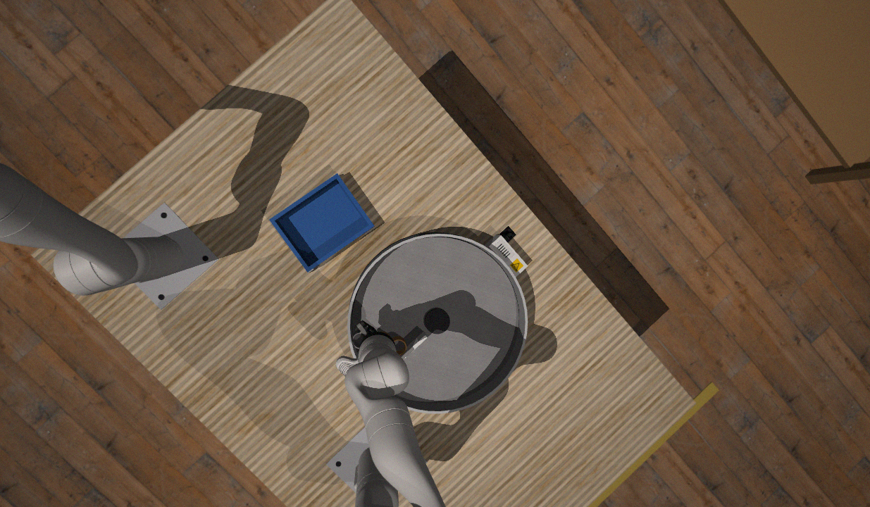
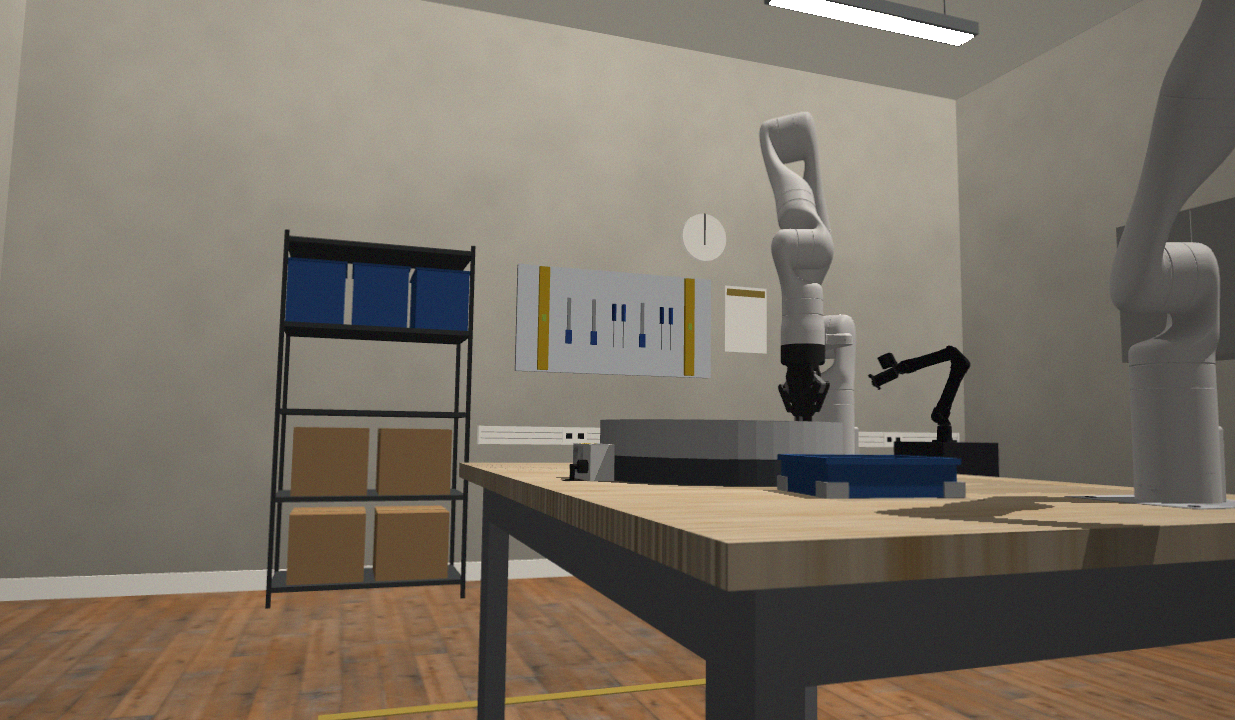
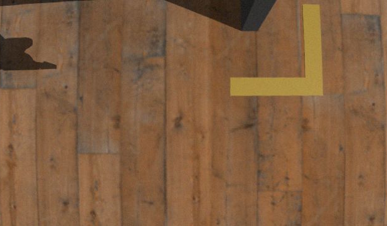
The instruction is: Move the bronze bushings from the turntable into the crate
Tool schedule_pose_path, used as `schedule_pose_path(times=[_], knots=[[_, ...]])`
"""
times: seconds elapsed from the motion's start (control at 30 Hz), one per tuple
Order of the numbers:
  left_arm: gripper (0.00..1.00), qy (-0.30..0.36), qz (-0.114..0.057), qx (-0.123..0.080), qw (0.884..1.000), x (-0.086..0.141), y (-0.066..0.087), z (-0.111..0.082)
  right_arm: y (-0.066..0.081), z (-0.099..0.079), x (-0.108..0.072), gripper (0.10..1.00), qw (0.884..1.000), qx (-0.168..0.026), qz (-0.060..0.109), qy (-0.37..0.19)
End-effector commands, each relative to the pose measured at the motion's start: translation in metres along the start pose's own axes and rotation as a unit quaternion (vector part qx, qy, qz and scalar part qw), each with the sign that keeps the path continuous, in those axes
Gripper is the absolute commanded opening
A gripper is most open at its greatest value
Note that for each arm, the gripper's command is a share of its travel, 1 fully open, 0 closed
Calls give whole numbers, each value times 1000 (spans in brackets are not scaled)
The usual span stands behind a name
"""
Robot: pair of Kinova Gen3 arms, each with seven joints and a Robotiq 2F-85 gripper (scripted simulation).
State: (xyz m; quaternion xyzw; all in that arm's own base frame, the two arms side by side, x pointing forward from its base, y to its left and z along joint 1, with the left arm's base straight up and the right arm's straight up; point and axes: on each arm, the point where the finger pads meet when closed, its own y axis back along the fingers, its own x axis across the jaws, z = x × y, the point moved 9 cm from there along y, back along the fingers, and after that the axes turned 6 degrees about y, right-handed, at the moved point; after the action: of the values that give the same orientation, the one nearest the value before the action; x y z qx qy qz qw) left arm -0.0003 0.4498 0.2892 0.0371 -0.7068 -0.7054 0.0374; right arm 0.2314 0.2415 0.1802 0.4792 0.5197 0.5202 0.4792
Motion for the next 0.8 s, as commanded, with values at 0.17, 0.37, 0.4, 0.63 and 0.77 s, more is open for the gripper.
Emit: schedule_pose_path(times=[0.17, 0.37, 0.4, 0.63, 0.77], knots=[[1000, 0, 0, -1, 1000, 0, 1, 0, 0, 0, 0, 99, 1000, 0, 0, 0], [1000, 0, 0, -1, 1000, 0, 1, 0, 0, 0, 0, 99, 1000, 0, 0, 0], [1000, 0, 0, -1, 1000, 0, 1, 0, 0, 0, 0, 99, 1000, 0, 0, 0], [1000, 0, 0, -1, 1000, 0, 1, 0, 2, 0, 0, 99, 1000, 0, 0, 0], [1000, 0, 0, -1, 1000, 0, 1, 0, 11, 0, 0, 99, 1000, 0, 0, 0]])
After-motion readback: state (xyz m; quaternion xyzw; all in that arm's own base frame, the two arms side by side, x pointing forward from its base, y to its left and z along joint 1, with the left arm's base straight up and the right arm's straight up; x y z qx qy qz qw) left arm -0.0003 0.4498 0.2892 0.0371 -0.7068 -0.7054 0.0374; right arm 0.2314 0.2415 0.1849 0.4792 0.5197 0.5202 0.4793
